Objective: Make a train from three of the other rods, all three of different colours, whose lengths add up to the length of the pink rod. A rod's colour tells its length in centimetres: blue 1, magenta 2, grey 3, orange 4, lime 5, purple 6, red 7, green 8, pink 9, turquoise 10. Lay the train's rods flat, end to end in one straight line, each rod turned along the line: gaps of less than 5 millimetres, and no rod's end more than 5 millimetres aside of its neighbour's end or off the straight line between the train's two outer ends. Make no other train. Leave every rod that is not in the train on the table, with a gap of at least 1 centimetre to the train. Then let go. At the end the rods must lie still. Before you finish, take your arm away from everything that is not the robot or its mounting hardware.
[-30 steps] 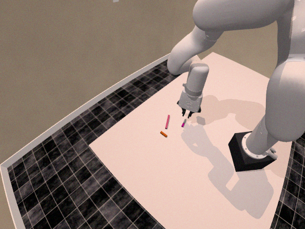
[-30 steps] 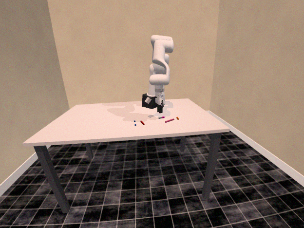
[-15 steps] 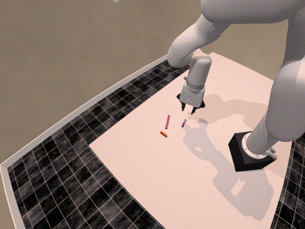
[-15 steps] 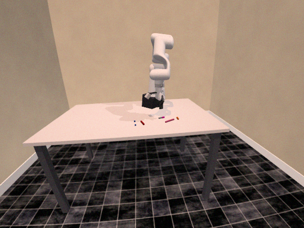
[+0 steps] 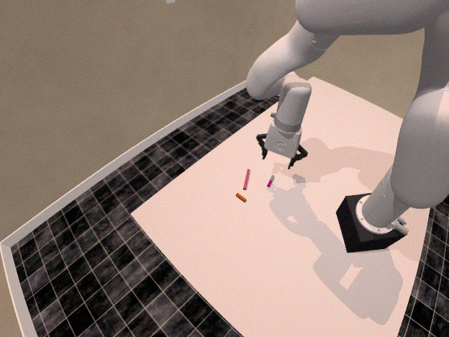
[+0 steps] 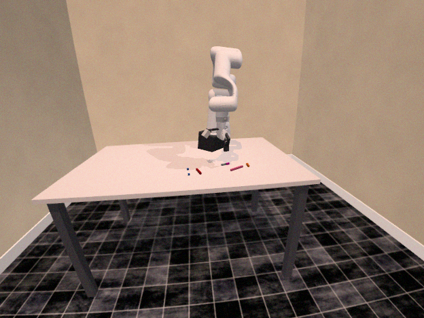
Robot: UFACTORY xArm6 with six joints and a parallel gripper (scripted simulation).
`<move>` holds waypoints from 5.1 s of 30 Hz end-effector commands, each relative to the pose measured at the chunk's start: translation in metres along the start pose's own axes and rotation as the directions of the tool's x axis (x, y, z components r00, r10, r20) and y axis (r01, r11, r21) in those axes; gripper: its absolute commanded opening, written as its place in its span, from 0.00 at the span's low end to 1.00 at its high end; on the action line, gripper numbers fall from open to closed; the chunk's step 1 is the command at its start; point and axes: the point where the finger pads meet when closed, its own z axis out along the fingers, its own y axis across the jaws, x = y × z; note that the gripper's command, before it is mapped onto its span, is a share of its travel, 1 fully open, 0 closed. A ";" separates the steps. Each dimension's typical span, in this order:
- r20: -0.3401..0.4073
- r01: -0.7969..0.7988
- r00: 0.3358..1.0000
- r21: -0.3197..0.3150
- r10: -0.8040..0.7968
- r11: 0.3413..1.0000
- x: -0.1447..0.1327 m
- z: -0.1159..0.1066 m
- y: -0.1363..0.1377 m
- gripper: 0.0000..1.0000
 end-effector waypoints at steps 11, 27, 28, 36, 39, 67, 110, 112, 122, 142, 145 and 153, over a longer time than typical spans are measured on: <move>-0.001 0.244 0.970 0.000 -0.244 0.970 -0.020 0.004 -0.017 1.00; -0.001 0.753 0.658 -0.002 -0.753 0.658 -0.079 0.015 -0.050 1.00; -0.001 0.778 0.628 -0.002 -0.778 0.628 -0.083 0.015 -0.052 1.00; -0.003 0.934 0.358 -0.001 -0.934 0.358 -0.118 0.021 -0.065 1.00; -0.003 0.953 0.305 -0.001 -0.953 0.305 -0.125 0.022 -0.067 1.00; -0.004 0.966 0.259 -0.001 -0.966 0.259 -0.131 0.023 -0.068 0.24; -0.003 0.966 0.258 0.000 -0.966 0.258 -0.130 0.050 -0.069 0.24; -0.003 0.966 0.258 0.000 -0.966 0.258 -0.130 0.053 -0.069 0.24; -0.003 0.966 0.258 0.000 -0.966 0.258 -0.129 0.066 -0.070 0.24; -0.003 0.966 0.258 0.000 -0.966 0.258 -0.129 0.075 -0.070 0.24; -0.003 0.966 0.258 0.000 -0.966 0.258 -0.129 0.075 -0.070 0.24; -0.003 0.966 0.258 0.000 -0.966 0.258 -0.129 0.075 -0.070 0.24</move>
